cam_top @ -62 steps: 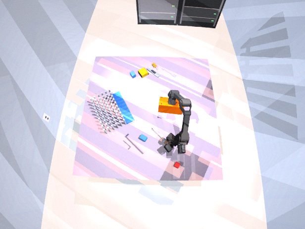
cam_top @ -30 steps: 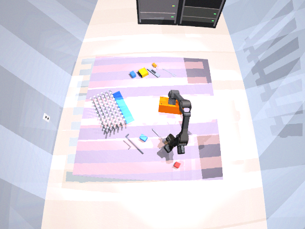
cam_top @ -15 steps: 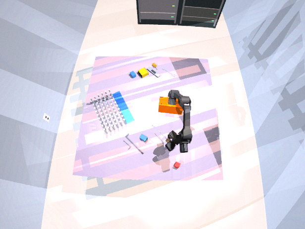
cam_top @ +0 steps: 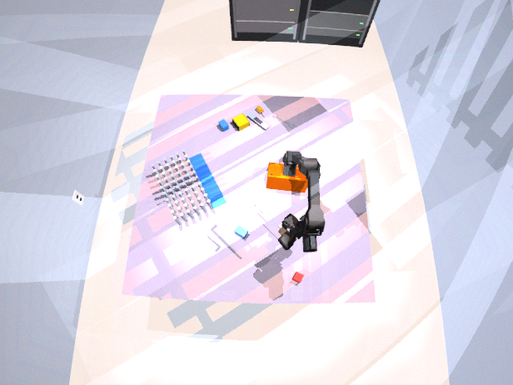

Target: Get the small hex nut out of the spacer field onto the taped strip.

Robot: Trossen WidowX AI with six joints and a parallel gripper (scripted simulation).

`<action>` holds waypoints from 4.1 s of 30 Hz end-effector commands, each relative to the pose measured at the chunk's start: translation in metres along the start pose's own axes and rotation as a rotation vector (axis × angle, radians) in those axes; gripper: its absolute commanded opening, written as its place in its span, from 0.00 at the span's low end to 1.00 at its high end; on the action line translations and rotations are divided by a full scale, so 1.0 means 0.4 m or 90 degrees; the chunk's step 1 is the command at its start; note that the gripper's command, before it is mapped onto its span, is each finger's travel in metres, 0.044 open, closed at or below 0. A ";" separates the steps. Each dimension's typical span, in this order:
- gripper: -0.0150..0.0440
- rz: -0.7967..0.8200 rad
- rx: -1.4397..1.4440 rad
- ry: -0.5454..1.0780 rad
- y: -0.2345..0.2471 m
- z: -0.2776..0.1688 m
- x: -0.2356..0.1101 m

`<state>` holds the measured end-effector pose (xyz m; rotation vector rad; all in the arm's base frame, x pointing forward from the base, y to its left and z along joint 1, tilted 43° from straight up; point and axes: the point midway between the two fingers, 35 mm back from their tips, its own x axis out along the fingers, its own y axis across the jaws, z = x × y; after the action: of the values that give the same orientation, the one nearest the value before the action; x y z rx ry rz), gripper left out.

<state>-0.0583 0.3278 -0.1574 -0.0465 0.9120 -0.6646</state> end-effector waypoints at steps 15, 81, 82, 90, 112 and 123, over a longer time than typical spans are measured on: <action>0.25 -0.007 -0.164 0.115 0.144 0.295 -0.055; 0.25 0.200 -0.678 0.228 -0.222 1.332 0.215; 0.25 0.202 -0.686 0.226 -0.237 1.340 0.219; 0.25 0.210 -0.750 0.208 -0.359 1.395 0.245; 0.25 0.212 -0.754 0.206 -0.416 1.361 0.472; 0.25 0.207 -0.755 0.204 -0.479 1.307 0.611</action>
<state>0.3392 -0.0737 0.0664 -0.8426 1.4874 0.2397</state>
